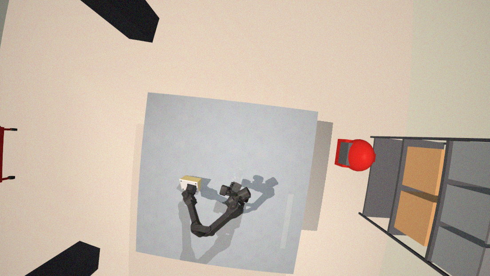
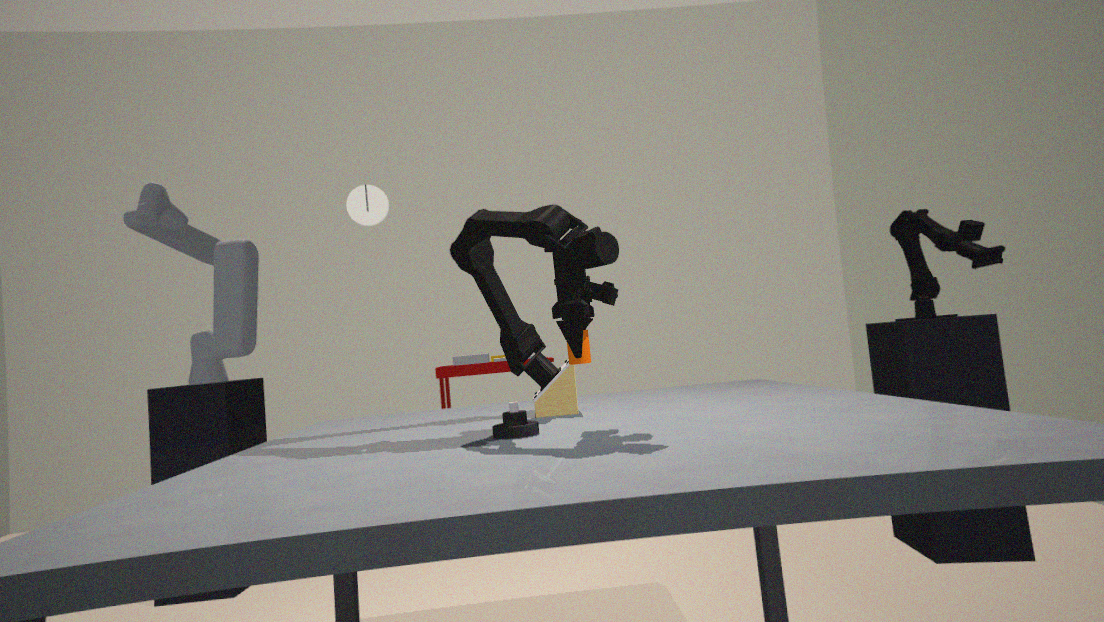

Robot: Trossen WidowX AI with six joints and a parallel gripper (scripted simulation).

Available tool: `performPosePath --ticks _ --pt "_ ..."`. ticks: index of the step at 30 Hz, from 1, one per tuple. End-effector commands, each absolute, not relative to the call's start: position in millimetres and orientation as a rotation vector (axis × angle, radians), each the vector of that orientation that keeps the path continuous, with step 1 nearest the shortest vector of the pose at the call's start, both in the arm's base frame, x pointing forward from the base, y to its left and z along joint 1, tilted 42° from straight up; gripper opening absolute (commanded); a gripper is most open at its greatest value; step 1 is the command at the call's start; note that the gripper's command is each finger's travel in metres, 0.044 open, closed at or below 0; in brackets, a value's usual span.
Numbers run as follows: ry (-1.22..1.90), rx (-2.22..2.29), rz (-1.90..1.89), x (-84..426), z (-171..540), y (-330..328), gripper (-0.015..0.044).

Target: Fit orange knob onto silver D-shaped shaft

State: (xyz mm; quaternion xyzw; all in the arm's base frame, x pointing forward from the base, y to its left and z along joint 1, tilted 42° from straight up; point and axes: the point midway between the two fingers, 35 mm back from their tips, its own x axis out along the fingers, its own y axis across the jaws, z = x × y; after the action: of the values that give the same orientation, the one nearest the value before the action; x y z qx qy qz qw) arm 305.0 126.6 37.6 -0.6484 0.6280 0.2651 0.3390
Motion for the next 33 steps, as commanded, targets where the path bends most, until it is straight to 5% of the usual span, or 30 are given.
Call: performPosePath --ticks 1,33 --pt "1.623 -1.693 0.690 308 46 116 0.0000" --pt "1.639 -1.706 0.667 310 90 20 0.0000"
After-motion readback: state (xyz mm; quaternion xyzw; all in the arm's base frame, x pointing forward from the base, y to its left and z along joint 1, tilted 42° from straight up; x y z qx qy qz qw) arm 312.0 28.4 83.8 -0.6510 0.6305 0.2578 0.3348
